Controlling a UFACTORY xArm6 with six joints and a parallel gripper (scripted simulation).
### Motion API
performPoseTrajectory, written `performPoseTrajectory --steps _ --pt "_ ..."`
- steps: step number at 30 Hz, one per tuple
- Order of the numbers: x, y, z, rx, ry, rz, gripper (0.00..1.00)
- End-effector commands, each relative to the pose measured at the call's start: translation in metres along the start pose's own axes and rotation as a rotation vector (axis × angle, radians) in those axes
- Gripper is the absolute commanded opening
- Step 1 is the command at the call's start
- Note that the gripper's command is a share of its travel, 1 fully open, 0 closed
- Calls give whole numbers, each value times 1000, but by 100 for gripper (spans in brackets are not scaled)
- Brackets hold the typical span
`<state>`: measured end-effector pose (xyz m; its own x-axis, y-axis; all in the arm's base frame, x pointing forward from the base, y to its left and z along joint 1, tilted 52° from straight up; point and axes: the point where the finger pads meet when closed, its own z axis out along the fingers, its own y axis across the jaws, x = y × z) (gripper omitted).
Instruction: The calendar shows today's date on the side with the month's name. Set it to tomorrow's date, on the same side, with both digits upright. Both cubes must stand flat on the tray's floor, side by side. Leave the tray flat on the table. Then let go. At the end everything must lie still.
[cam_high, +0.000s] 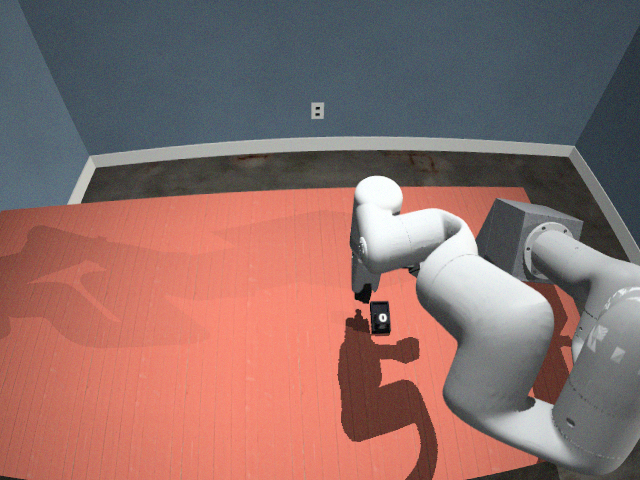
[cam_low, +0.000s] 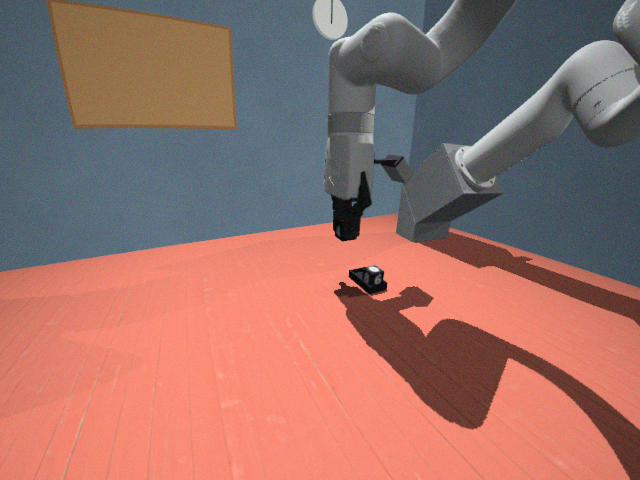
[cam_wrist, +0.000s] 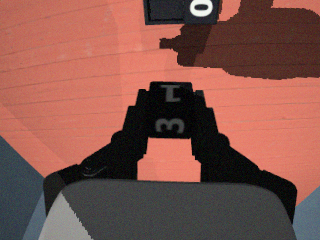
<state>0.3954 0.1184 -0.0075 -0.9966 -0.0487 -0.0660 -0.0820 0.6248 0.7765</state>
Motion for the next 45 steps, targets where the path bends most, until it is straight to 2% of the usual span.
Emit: performPoseTrajectory --steps 1,5,7,20,23,25,36,39,45 --pt "5 -1 -1 -4 -15 -175 29" --pt "7 -2 -2 -3 -15 -234 29" --pt "10 -2 -2 -3 -15 -345 29" --pt "23 -5 -3 0 -15 -711 29" --pt "23 -5 -3 0 -15 -721 29" --pt "28 -5 -3 1 -15 -843 29" --pt "38 -7 -4 3 -15 -1149 29" --pt "39 -7 -4 3 -15 -1158 29" --pt "46 -8 -4 5 -15 -1379 29"
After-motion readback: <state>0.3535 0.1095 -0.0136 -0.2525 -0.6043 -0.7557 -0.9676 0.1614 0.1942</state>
